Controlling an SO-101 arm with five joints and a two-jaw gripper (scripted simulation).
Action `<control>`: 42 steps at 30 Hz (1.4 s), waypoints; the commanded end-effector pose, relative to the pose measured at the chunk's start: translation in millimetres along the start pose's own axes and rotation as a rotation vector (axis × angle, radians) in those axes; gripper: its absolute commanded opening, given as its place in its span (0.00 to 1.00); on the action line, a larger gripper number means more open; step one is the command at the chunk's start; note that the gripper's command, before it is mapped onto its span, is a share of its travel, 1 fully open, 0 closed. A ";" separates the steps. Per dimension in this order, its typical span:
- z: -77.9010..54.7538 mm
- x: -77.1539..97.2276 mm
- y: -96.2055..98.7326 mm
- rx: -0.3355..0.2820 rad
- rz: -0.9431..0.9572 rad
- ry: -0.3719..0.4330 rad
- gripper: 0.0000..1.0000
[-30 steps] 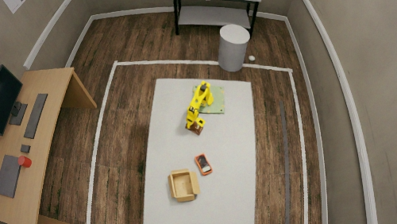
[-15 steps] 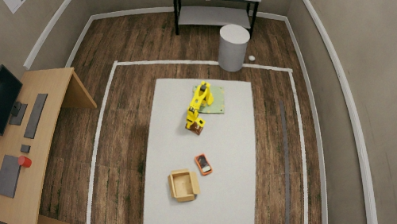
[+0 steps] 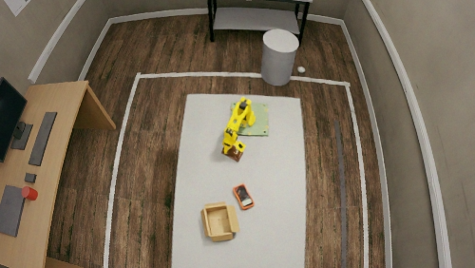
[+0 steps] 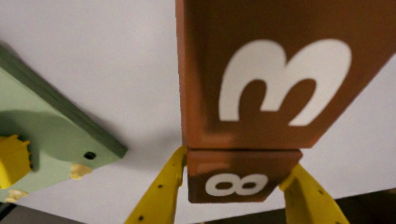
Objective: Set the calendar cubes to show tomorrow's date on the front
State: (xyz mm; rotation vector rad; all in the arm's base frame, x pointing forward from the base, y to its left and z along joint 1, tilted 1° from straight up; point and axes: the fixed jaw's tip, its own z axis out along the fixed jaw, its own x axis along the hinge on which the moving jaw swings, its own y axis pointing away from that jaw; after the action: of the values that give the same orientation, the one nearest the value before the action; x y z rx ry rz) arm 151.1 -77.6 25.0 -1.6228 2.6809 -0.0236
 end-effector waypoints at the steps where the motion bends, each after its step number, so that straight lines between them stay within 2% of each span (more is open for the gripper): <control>1: 3.0 0.4 1.3 -0.013 0.012 -0.001 0.33; 34: 3.1 0.4 -1.2 -0.013 0.012 -0.001 0.29; 42: 3.1 0.4 -1.2 -0.013 0.012 -0.001 0.22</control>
State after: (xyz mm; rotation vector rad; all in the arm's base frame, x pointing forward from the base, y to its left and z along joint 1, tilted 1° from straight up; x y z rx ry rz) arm 150.4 -77.3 22.9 -1.6269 2.6875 -0.0039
